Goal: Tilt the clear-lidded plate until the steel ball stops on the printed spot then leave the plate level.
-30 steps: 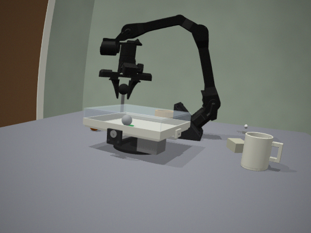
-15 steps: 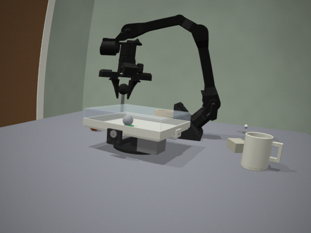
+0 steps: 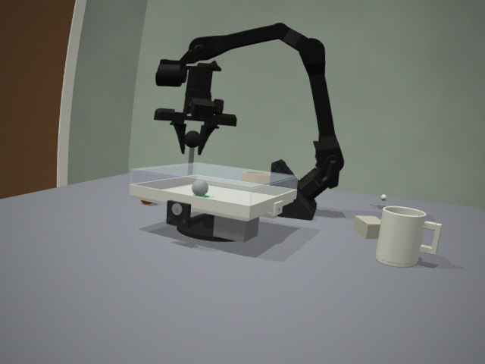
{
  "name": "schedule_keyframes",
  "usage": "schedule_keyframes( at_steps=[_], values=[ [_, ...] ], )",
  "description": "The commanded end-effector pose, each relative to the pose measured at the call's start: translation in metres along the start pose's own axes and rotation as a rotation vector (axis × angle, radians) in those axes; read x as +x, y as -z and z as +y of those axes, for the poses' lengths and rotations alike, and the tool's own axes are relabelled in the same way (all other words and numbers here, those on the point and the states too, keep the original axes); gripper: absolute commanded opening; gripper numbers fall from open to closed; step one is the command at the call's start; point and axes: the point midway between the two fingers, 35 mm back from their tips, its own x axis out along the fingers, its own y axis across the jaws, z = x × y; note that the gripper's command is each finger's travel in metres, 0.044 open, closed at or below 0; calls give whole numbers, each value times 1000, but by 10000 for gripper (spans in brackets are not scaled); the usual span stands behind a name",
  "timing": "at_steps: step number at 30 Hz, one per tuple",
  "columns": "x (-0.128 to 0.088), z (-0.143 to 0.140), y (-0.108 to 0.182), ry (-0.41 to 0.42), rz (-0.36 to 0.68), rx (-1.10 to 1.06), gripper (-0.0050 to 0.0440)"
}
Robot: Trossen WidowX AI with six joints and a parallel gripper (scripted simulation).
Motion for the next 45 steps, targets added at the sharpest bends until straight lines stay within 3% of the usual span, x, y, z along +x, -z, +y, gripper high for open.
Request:
schedule_keyframes(
  at_steps=[1, 38, 45],
  values=[
    [-1, -1, -1, 6, -4, 3, 150],
    [-1, -1, -1, -1, -2, 3, 150],
    [-1, -1, -1, -1, -2, 3, 267]
  ],
)
